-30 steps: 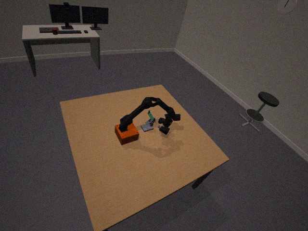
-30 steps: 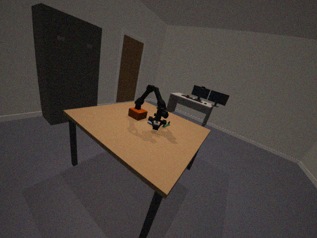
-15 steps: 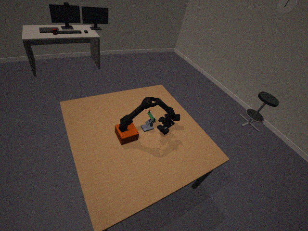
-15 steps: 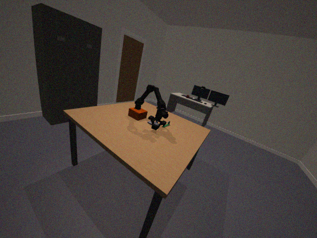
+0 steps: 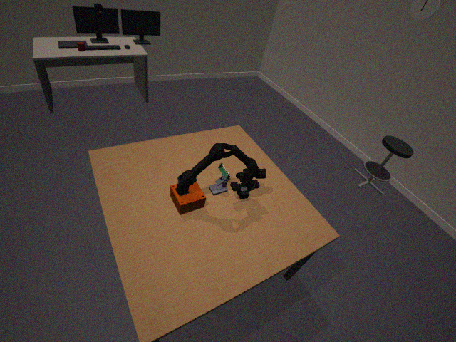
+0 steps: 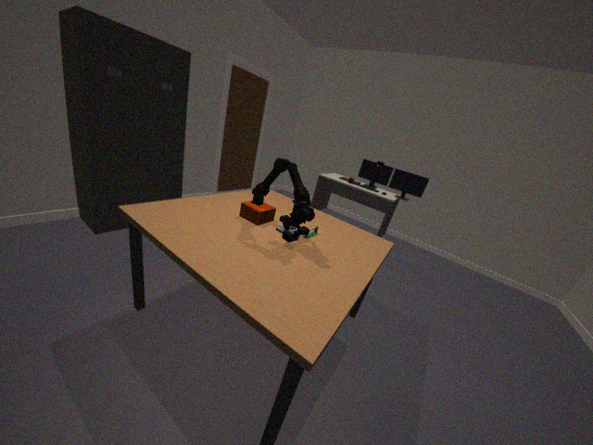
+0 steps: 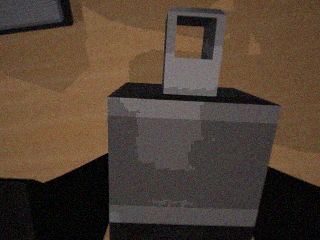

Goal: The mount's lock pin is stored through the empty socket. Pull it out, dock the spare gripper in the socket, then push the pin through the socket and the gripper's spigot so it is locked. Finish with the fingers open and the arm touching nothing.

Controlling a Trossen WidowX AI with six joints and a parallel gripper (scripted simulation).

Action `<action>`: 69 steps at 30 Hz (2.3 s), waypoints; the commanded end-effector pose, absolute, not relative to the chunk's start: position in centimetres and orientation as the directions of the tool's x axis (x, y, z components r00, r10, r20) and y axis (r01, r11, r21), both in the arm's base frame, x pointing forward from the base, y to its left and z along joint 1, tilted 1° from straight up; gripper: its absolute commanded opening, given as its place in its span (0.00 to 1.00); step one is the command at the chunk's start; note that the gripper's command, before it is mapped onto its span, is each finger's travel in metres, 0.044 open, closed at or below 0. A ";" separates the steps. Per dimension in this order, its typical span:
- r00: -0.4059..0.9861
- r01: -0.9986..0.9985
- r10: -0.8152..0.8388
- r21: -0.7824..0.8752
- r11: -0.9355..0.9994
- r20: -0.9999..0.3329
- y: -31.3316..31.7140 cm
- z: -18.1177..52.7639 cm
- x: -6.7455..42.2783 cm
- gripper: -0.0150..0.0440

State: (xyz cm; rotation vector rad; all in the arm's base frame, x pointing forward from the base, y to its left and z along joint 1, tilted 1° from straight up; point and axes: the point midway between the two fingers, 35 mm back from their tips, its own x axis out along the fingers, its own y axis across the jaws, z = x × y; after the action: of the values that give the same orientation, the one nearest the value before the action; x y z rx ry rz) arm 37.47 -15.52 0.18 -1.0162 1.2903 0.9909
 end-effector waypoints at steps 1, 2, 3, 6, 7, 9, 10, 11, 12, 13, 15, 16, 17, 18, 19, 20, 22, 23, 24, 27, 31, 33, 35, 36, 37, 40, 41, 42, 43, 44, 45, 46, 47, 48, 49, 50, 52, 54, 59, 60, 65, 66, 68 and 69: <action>0.049 -0.930 0.001 -0.045 0.365 -0.999 -15.6 0.7 37.6 0.25; 0.049 -0.921 0.001 -0.044 0.388 -0.999 -15.5 0.7 37.6 0.25; 0.049 -0.911 0.001 -0.044 0.410 -0.999 -15.5 0.7 37.5 0.25; 0.049 -0.878 0.001 -0.043 0.476 -0.999 -15.5 0.7 37.5 0.25; 0.049 -0.866 0.001 -0.042 0.498 -0.999 -15.5 0.7 37.5 0.25; 0.049 -0.841 0.001 -0.041 0.540 -0.999 -15.5 0.7 37.4 0.25; 0.049 -0.827 0.000 -0.040 0.560 -0.999 -15.4 0.7 37.4 0.25; 0.049 -0.813 0.000 -0.040 0.580 -0.999 -15.4 0.7 37.4 0.25; 0.049 -0.799 0.000 -0.039 0.600 -0.999 -15.4 0.7 37.4 0.25; 0.049 -0.784 0.000 -0.039 0.620 -0.999 -15.4 0.7 37.4 0.25; 0.049 -0.753 0.000 -0.037 0.658 -0.999 -15.4 0.7 37.3 0.25; 0.049 -0.736 0.000 -0.036 0.676 -0.999 -15.4 0.8 37.3 0.25; 0.049 -0.719 0.000 -0.036 0.694 -0.999 -15.4 0.8 37.3 0.25; 0.049 -0.702 0.000 -0.035 0.711 -0.999 -15.3 0.8 37.3 0.25; 0.049 -0.685 0.000 -0.034 0.728 -0.999 -15.3 0.8 37.3 0.25; 0.049 -0.666 0.000 -0.033 0.745 -0.999 -15.3 0.8 37.2 0.25; 0.049 -0.629 0.000 -0.031 0.777 -0.999 -15.3 0.8 37.2 0.25; 0.050 -0.610 0.000 -0.030 0.792 -0.999 -15.3 0.8 37.2 0.25; 0.050 -0.590 0.000 -0.029 0.807 -0.999 -15.3 0.8 37.2 0.25; 0.050 -0.529 0.000 -0.026 0.848 -0.999 -15.2 0.8 37.1 0.25; 0.050 -0.444 0.000 -0.022 0.896 -0.999 -15.2 0.8 37.0 0.25; 0.050 -0.400 0.000 -0.020 0.917 -0.999 -15.1 0.9 37.0 0.25; 0.050 -0.354 0.000 -0.018 0.935 -0.999 -15.1 0.9 37.0 0.25; 0.050 -0.331 0.000 -0.017 0.943 -0.999 -15.1 0.9 37.0 0.25; 0.050 -0.308 0.000 -0.015 0.951 -0.999 -15.1 0.9 36.9 0.25; 0.050 -0.237 0.000 -0.012 0.971 -0.999 -15.0 0.9 36.9 0.25; 0.050 -0.213 0.000 -0.011 0.977 -0.999 -15.0 0.9 36.9 0.25; 0.050 -0.189 0.000 -0.010 0.982 -0.999 -15.0 0.9 36.8 0.25; 0.050 -0.165 0.000 -0.008 0.986 -0.999 -15.0 0.9 36.8 0.25; 0.050 -0.141 0.000 -0.007 0.990 -0.999 -15.0 0.9 36.8 0.25; 0.050 -0.117 0.000 -0.006 0.993 -0.999 -15.0 0.9 36.8 0.25; 0.050 -0.092 0.000 -0.005 0.996 -0.999 -15.0 0.9 36.8 0.25; 0.050 -0.068 0.000 -0.004 0.998 -0.999 -14.9 0.9 36.8 0.25; 0.050 -0.043 0.000 -0.002 0.999 -0.999 -14.9 0.9 36.7 0.25; 0.050 -0.019 0.000 -0.001 1.000 -0.999 -14.9 0.9 36.7 0.25; 0.050 0.006 0.000 0.000 1.000 -0.999 -14.9 0.9 36.7 0.25; 0.050 0.055 0.000 0.002 0.999 -0.999 -14.9 1.0 36.7 0.25; 0.050 0.104 0.000 0.005 0.995 -0.999 -14.9 1.0 36.6 0.25; 0.050 0.224 0.000 0.011 0.974 -0.999 -14.8 1.0 36.5 0.25; 0.050 0.248 0.000 0.012 0.969 -0.999 -14.8 1.0 36.5 0.25; 0.050 0.283 0.000 0.014 0.959 -0.999 -14.7 1.0 36.5 0.25; 0.050 0.283 0.000 0.014 0.959 -0.999 -14.7 1.0 36.5 0.25; 0.050 0.285 0.000 0.014 0.958 -0.999 -14.7 0.9 36.5 0.25; 0.050 0.288 0.000 0.014 0.957 -0.999 -14.7 0.7 36.5 0.25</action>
State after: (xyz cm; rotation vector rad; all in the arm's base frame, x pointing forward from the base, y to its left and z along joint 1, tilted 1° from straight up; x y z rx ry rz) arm 36.35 -14.65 0.58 0.2242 1.5214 -0.2050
